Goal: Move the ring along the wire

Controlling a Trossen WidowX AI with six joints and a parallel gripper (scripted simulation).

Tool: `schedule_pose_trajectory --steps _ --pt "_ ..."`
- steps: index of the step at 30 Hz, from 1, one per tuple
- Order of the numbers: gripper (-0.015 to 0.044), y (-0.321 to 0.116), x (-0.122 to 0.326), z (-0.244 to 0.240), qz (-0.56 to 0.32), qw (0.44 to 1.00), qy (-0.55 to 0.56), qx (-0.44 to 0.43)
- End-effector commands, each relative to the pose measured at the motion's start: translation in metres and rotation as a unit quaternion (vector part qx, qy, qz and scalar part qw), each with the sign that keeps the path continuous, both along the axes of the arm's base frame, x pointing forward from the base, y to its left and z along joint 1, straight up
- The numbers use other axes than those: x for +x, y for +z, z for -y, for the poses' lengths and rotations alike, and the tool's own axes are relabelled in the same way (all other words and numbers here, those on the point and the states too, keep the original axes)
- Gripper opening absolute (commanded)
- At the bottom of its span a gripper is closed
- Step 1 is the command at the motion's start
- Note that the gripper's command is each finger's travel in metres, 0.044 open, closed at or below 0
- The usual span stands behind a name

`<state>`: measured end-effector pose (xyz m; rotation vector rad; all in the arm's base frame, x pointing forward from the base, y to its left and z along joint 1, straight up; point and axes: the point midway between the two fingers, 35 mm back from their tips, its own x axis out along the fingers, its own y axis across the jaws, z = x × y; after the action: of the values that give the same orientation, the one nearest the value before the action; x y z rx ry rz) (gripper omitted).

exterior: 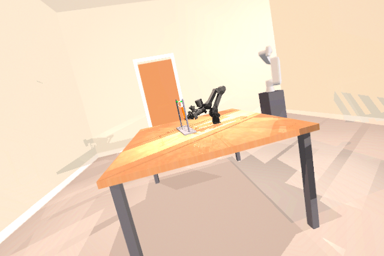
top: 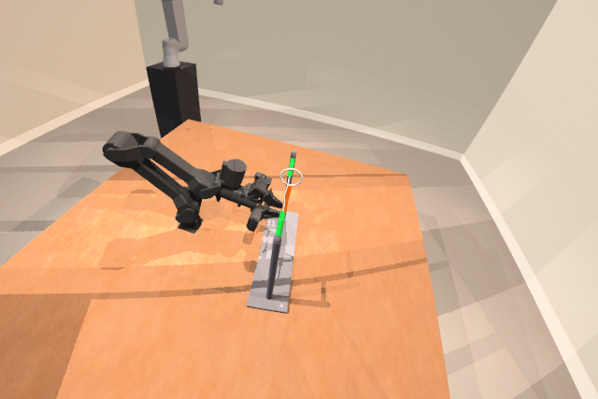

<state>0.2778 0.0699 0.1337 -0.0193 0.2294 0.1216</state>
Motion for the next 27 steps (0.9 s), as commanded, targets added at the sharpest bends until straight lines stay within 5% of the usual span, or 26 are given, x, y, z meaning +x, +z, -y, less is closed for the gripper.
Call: schedule_pose_trajectory --steps 1,27 --pt "0.0160 0.003 -0.006 0.000 0.001 1.000 -0.001 0.002" --pt "0.0160 0.011 -0.043 0.005 0.000 1.000 -0.002 0.003"
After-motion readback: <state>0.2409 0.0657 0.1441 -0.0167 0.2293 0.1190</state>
